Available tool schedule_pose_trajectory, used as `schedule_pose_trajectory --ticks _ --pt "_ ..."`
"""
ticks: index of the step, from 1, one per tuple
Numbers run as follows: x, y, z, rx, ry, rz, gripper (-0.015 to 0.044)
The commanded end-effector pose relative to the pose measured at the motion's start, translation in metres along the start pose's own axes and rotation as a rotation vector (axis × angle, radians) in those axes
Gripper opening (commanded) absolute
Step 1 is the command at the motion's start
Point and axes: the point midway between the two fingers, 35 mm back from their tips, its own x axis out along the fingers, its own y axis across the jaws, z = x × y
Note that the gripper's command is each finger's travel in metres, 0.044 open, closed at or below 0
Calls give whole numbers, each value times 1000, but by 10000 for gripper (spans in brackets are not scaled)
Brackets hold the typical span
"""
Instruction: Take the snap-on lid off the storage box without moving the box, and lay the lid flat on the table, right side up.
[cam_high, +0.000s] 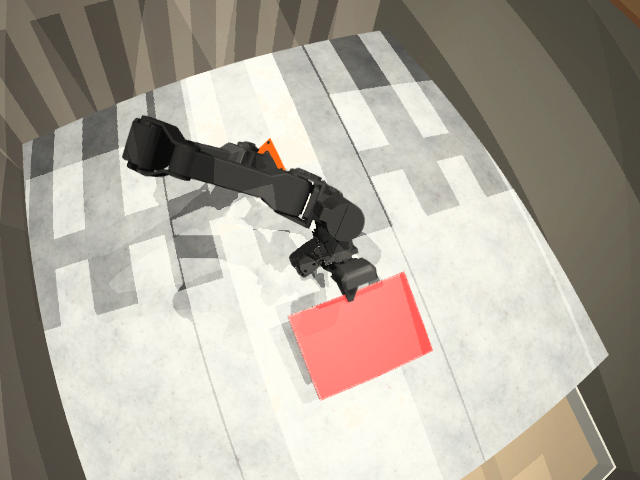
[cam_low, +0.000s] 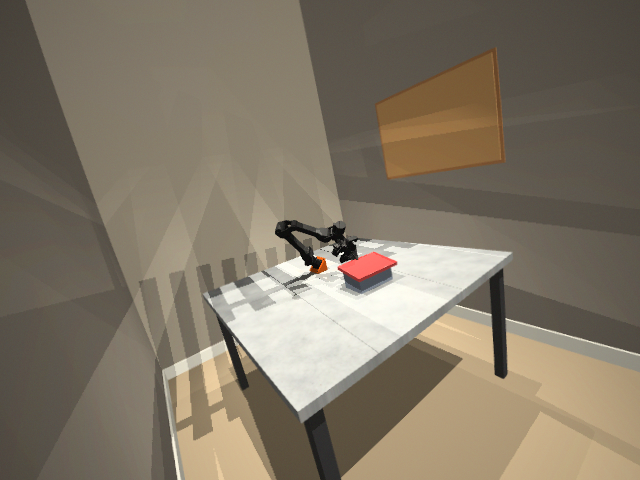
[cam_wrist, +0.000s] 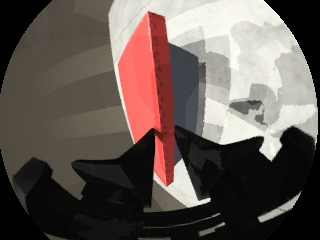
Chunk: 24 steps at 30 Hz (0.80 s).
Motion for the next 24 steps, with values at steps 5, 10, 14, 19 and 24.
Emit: schedule_pose_trajectory --ticks 5,10,14,19,24 --pt "-6 11 1 6 -1 6 0" --pt "-9 17 1 6 -1 6 0" --pt "-11 22 1 6 0 6 0" --pt "-14 29 1 6 0 6 0" --pt "-15 36 1 6 0 6 0"
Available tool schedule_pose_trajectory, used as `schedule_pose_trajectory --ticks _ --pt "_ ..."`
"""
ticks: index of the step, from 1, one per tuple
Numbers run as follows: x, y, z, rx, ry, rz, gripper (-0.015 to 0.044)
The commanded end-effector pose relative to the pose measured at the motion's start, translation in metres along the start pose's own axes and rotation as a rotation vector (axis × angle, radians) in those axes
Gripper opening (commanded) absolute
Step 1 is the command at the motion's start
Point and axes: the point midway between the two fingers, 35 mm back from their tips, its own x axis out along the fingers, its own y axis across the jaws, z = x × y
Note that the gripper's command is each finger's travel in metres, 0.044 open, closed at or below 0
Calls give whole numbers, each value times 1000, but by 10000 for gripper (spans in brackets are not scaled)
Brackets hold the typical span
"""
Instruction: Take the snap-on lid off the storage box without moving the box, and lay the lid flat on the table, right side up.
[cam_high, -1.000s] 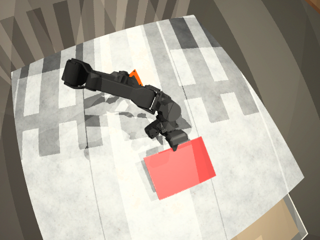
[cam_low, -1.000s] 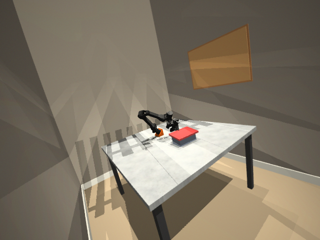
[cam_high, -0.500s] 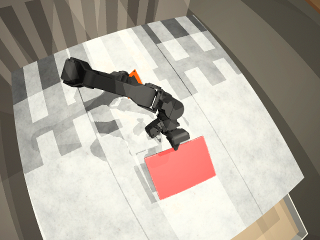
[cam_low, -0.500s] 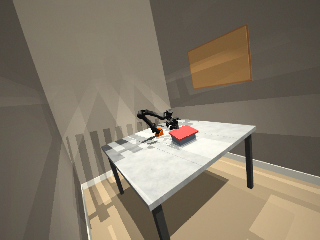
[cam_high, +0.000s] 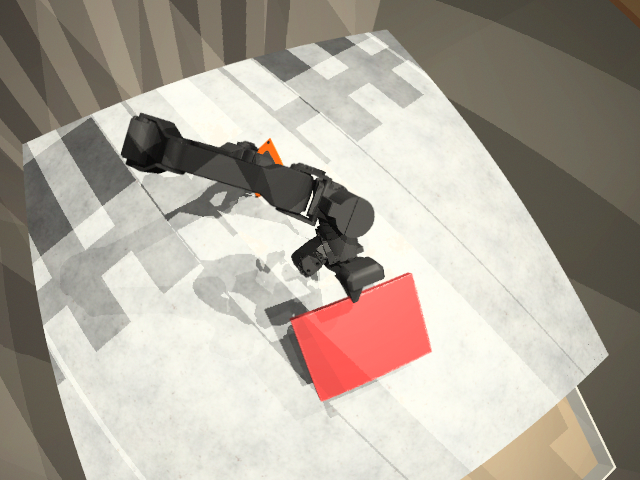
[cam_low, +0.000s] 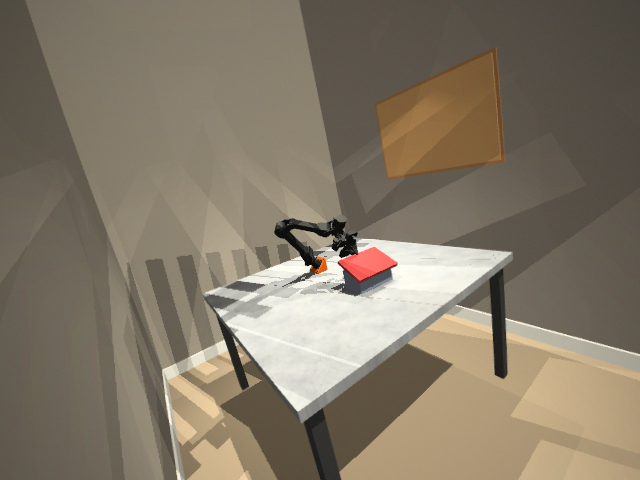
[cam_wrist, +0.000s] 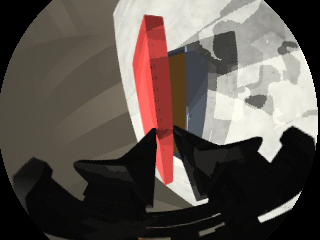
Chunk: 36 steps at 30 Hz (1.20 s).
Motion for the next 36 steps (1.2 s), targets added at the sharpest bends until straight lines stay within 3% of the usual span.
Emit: schedule_pose_trajectory --ticks 1,36 --pt "-2 7 1 7 -3 4 0" --pt "-15 56 1 8 -2 5 0"
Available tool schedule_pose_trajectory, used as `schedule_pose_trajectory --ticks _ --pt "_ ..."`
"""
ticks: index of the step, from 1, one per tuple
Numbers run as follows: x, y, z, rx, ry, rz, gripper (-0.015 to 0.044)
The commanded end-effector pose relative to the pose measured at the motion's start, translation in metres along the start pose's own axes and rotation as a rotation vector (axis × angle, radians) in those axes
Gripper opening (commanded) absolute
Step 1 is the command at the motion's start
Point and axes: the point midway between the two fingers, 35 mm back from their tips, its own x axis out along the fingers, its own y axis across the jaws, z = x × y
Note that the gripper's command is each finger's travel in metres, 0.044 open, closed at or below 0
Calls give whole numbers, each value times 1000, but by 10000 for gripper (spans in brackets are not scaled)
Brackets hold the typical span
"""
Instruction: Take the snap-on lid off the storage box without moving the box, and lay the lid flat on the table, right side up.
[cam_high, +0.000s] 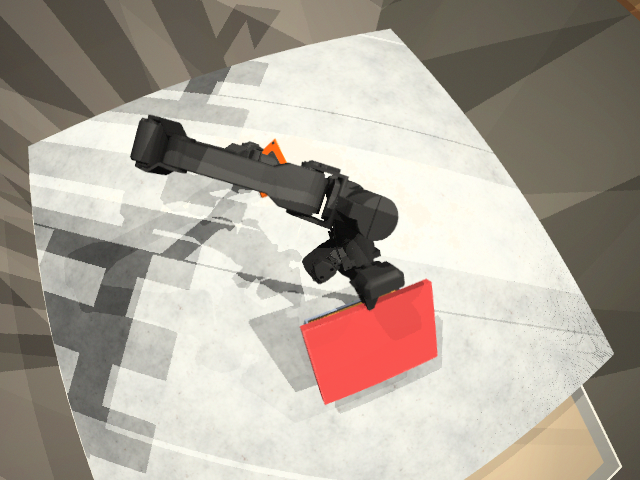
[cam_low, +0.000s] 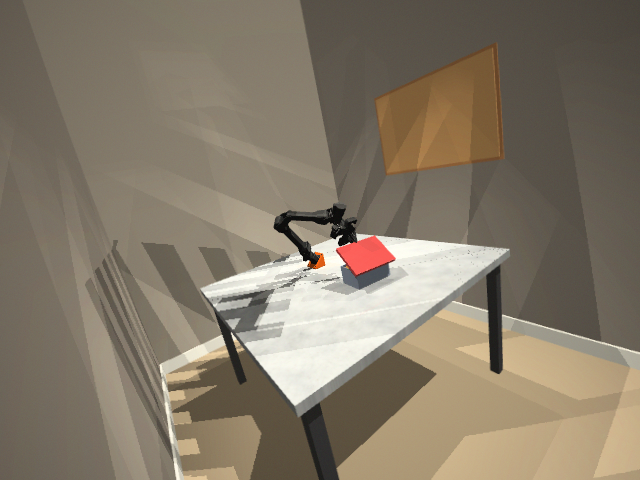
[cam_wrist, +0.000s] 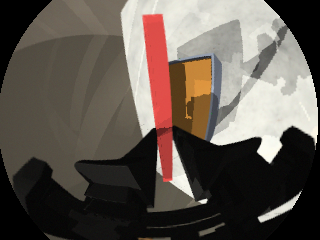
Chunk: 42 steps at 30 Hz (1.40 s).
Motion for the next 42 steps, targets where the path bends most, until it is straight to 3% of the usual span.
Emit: schedule_pose_trajectory --ticks 1,42 --pt "-4 6 0 8 -2 6 0" --pt "-35 42 1 8 -1 5 0"
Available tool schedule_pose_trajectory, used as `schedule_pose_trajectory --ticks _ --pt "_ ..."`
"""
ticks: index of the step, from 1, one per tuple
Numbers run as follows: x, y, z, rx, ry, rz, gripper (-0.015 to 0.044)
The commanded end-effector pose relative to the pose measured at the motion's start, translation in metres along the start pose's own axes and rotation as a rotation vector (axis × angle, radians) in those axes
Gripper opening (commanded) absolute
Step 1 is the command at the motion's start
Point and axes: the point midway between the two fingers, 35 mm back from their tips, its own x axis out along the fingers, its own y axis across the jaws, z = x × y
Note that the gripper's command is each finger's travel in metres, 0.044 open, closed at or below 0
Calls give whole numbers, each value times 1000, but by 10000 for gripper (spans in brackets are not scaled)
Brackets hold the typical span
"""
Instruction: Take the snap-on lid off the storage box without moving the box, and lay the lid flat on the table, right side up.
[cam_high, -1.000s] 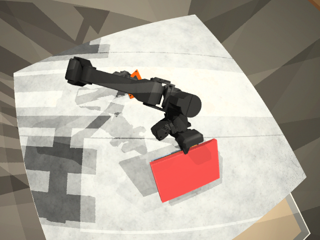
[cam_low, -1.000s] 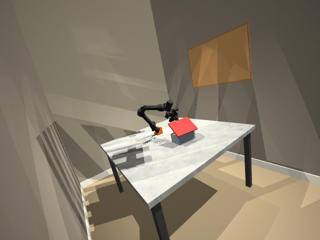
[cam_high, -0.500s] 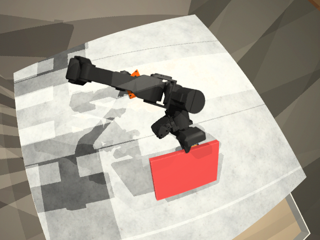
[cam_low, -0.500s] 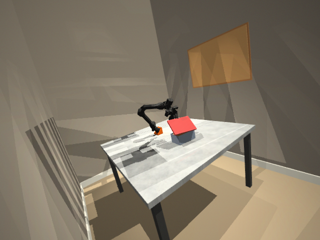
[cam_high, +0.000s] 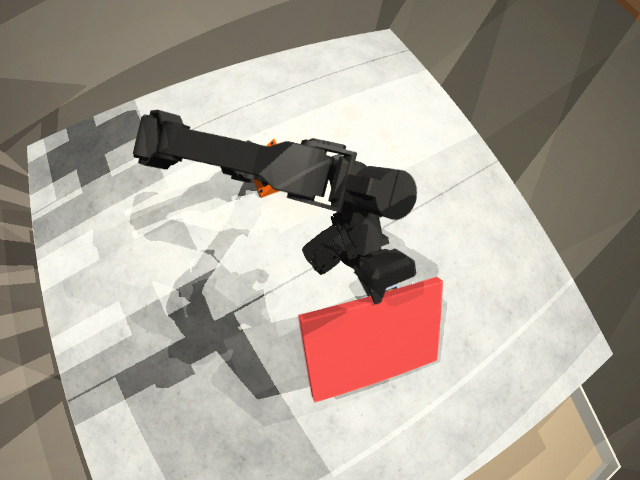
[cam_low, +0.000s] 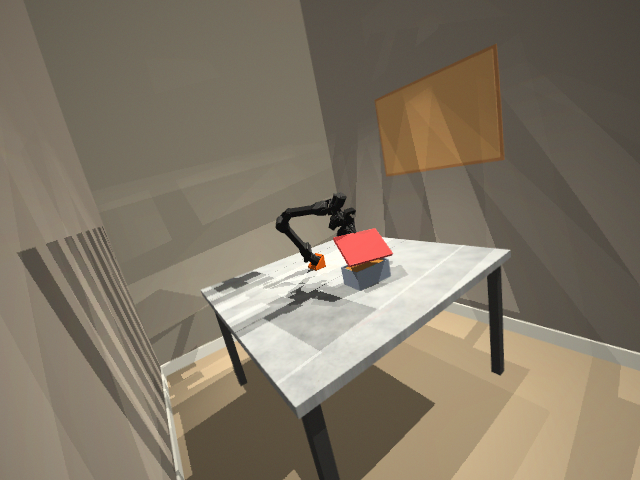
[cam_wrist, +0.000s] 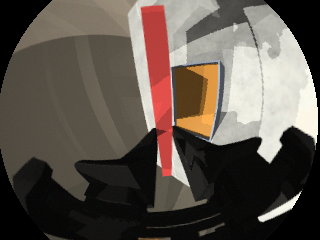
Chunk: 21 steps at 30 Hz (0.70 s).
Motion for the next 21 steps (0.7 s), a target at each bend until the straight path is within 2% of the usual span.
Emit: schedule_pose_trajectory --ticks 1,21 --pt "0 -1 4 4 -4 3 0" --pt "-2 -5 44 2 -5 3 0"
